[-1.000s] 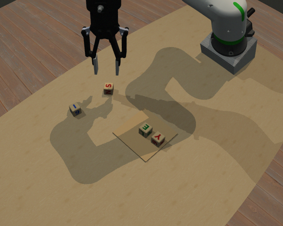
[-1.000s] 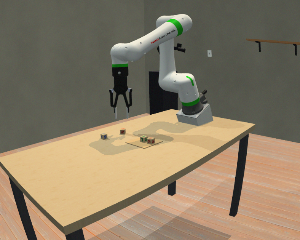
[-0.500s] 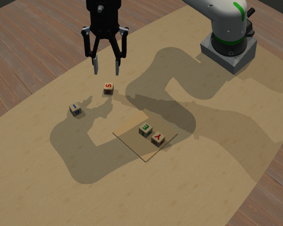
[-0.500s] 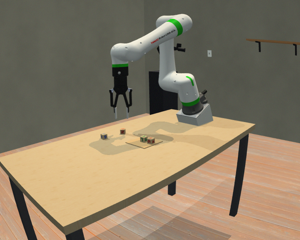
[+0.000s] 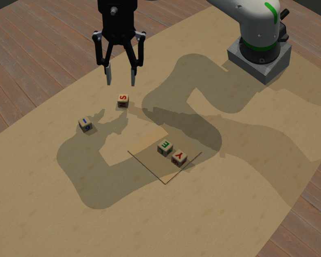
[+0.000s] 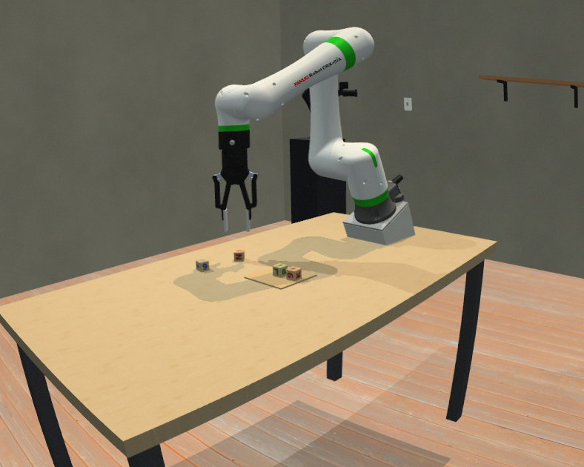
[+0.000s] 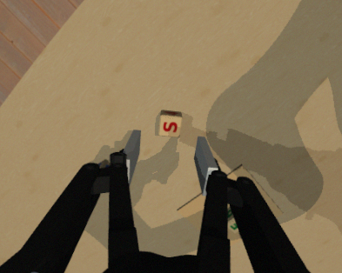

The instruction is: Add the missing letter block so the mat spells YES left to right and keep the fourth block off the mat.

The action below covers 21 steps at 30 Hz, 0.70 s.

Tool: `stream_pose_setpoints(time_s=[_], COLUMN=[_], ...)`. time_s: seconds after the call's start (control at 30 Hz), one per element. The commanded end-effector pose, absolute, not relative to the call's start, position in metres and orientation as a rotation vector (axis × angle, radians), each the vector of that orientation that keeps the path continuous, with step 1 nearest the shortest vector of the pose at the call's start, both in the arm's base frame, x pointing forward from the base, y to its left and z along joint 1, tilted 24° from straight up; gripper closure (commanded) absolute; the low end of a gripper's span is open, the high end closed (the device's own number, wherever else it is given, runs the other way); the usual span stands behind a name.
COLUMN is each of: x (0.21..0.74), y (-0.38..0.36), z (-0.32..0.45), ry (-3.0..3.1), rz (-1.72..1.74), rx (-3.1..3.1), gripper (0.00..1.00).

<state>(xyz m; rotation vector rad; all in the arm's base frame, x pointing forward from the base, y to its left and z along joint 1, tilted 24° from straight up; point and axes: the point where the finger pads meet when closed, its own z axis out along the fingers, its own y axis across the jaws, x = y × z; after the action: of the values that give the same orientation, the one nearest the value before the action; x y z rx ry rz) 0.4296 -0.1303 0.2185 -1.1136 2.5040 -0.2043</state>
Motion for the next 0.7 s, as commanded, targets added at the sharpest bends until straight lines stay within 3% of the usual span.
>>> stream_pose_setpoints(time_s=[0.0,0.67], x=[0.43,0.438], y=[-0.13,-0.129], z=[0.217,0.197], ry=[2.506,2.508], rz=[-0.205,-0.206], rx=[-1.113,-1.113], gripper=[0.6,0.6])
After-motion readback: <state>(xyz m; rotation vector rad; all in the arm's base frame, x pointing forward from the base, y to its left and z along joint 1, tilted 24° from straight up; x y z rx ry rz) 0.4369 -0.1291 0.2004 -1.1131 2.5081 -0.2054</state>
